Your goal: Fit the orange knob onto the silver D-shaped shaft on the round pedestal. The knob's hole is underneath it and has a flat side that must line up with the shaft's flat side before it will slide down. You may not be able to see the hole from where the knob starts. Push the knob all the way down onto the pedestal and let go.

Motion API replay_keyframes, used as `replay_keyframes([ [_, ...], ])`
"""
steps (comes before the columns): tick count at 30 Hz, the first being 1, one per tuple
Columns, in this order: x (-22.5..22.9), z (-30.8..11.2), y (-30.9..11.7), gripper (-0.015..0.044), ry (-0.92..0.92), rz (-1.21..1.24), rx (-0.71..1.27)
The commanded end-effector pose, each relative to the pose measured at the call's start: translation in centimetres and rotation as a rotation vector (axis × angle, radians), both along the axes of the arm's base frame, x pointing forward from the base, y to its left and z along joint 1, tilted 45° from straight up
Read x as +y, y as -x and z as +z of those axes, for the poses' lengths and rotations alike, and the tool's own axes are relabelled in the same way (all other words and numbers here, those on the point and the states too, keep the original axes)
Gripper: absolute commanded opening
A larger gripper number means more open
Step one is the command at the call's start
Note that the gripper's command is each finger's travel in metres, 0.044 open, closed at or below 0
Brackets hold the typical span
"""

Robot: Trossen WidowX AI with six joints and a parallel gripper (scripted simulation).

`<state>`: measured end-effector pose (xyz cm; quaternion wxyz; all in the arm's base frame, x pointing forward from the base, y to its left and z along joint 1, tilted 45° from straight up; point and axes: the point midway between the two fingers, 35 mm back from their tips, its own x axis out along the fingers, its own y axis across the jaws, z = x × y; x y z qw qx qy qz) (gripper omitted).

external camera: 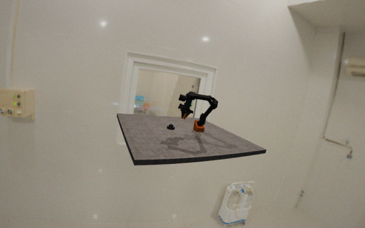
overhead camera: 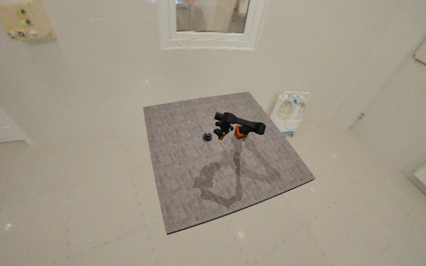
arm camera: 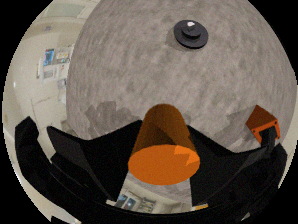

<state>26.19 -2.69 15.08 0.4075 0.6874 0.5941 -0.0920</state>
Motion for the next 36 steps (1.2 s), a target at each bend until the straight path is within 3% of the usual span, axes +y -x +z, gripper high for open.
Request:
replay_keyframes([
  [1,0.5,-0.2,-0.4,0.0000,0.037,0.056,0.058],
  [6,1.3,-0.9,-0.8,0.0000,0.083,0.140,0.143],
  [36,9.9,-10.4,-3.0,0.0000,0.099,0.165,0.159],
])
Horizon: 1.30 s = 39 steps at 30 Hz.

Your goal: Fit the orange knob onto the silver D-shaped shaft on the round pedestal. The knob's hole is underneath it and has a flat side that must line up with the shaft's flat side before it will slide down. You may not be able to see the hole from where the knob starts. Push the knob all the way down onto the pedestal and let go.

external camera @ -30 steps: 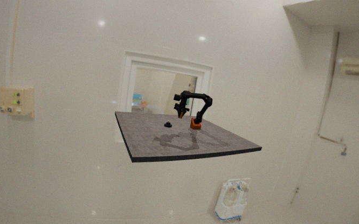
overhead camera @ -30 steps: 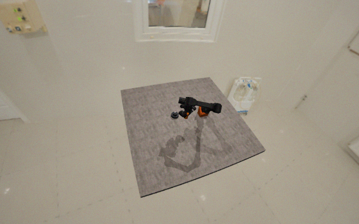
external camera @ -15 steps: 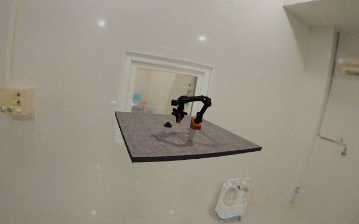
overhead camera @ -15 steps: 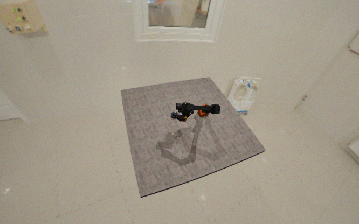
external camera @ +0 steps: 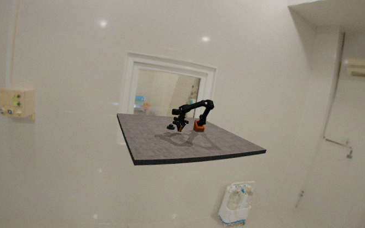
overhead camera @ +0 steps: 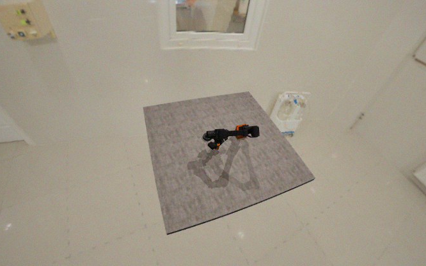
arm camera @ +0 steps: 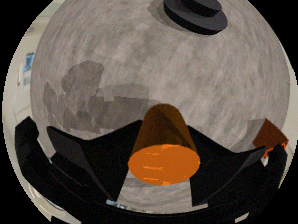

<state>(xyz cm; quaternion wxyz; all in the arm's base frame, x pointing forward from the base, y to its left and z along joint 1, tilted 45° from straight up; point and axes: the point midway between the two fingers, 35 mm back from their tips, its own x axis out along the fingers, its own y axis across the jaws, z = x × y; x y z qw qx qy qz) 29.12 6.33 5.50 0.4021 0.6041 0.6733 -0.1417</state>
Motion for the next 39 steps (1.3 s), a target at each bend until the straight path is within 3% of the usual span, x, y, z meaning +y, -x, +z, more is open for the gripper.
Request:
replay_keyframes([
  [1,1.1,-1.1,-0.1,0.0000,-0.007,-0.001,0.005],
  [8,1.3,-1.3,0.1,0.0000,-0.007,-0.001,0.005],
  [17,1.2,-1.3,0.1,0.0236,-0.003,0.005,0.005],
  [33,1.2,-1.3,0.1,0.0240,-0.003,0.005,0.005],
  [39,-3.9,3.6,0.3,0.0397,-0.002,0.000,0.006],
])
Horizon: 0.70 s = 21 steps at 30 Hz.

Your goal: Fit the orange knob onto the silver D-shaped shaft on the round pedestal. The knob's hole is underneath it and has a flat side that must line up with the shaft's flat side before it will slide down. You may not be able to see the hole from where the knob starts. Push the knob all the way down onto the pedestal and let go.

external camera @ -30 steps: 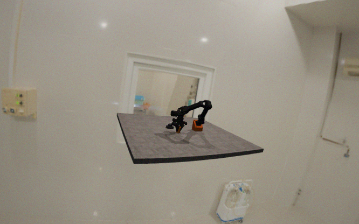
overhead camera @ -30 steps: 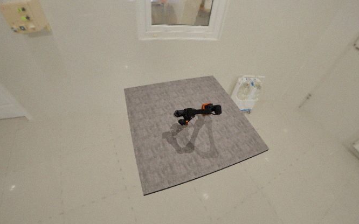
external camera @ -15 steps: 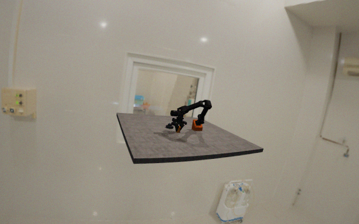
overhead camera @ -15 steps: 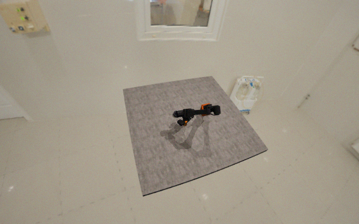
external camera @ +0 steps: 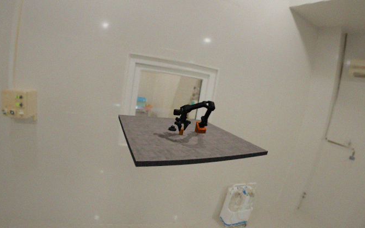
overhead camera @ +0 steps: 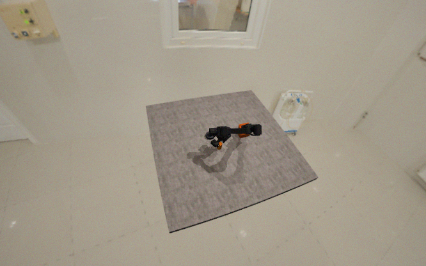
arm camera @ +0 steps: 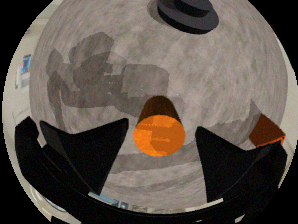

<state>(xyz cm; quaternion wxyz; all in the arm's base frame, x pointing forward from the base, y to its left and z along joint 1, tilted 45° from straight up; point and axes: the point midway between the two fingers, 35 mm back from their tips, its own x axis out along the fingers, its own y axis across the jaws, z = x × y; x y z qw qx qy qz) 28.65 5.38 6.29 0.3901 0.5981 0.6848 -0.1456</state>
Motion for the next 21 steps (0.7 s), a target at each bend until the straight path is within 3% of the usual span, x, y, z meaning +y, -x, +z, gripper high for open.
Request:
replay_keyframes([
  [1,-3.4,3.4,-0.1,0.0424,0.004,-0.016,-0.026],
  [21,-1.8,1.7,-0.3,0.0440,0.005,-0.016,-0.026],
])
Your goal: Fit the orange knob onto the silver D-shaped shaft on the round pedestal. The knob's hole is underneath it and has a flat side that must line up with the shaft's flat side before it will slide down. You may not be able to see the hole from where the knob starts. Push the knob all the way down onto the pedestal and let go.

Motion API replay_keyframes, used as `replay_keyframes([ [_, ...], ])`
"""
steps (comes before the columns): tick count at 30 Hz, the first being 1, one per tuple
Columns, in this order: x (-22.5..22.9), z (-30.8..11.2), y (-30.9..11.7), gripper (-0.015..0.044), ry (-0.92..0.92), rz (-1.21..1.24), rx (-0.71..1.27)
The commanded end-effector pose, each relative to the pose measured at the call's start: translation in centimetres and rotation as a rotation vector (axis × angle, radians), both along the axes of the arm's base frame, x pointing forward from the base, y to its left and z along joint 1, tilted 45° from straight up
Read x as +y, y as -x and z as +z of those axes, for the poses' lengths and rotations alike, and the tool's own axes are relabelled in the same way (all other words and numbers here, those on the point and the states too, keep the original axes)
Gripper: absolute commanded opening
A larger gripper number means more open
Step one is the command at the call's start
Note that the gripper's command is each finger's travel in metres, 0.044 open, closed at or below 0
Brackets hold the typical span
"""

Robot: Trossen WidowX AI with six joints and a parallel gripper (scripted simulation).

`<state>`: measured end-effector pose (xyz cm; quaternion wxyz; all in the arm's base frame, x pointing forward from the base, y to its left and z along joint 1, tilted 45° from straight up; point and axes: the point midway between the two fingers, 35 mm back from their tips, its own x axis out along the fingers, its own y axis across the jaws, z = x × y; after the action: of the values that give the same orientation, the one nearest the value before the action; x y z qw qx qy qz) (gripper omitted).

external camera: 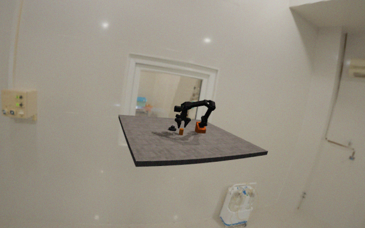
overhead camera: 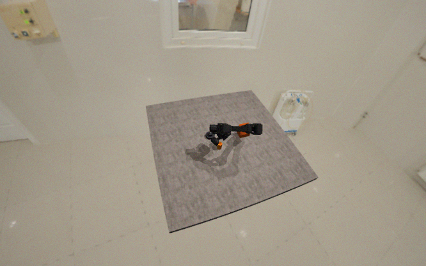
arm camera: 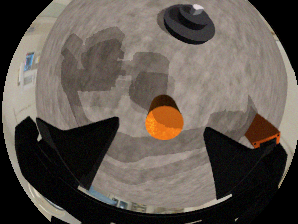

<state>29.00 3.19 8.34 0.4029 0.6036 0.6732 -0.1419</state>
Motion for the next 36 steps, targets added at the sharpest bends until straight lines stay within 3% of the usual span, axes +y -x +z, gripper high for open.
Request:
replay_keyframes([
  [1,0.5,-0.5,0.0,0.0440,-0.005,-0.002,0.007],
  [36,4.4,-4.2,-0.1,0.0440,-0.009,-0.001,0.006],
])
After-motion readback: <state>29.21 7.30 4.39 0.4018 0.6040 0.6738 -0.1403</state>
